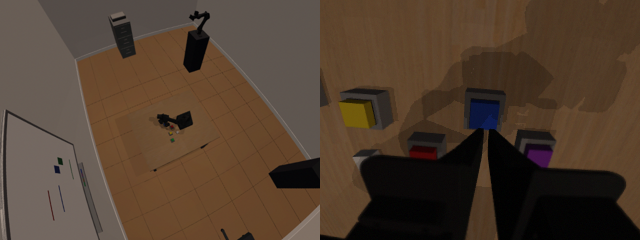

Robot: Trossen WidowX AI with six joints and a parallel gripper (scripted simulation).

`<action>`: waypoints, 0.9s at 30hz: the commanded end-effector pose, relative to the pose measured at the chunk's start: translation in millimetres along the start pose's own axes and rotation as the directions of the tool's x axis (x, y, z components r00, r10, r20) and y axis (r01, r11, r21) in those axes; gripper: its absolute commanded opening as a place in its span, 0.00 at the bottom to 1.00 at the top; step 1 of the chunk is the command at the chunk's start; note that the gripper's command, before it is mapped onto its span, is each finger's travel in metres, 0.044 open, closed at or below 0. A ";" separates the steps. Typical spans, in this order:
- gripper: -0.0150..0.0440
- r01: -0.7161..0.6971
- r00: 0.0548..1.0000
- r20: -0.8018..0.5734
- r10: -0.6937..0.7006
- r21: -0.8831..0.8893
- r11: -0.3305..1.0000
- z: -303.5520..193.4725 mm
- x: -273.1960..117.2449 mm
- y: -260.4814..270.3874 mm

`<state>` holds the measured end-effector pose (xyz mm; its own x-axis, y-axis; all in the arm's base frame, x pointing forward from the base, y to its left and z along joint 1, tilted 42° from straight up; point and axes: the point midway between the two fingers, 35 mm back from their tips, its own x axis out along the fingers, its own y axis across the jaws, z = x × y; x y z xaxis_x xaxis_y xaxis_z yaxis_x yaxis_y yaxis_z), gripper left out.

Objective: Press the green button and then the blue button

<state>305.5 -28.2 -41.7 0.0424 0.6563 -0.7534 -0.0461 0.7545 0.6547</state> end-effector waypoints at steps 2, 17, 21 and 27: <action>0.29 -0.015 1.000 -0.016 0.015 0.013 1.000 -7.8 28.2 0.6; 0.29 -0.016 1.000 -0.016 0.016 0.013 1.000 -7.8 46.6 0.9; 0.29 -0.016 1.000 -0.016 0.016 0.014 1.000 -8.0 53.0 1.1; 0.29 -0.017 1.000 -0.016 0.017 0.013 1.000 -8.5 61.3 1.5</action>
<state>302.4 8.5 -82.0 0.0306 0.6637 -0.7474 -0.0431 0.7479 0.6624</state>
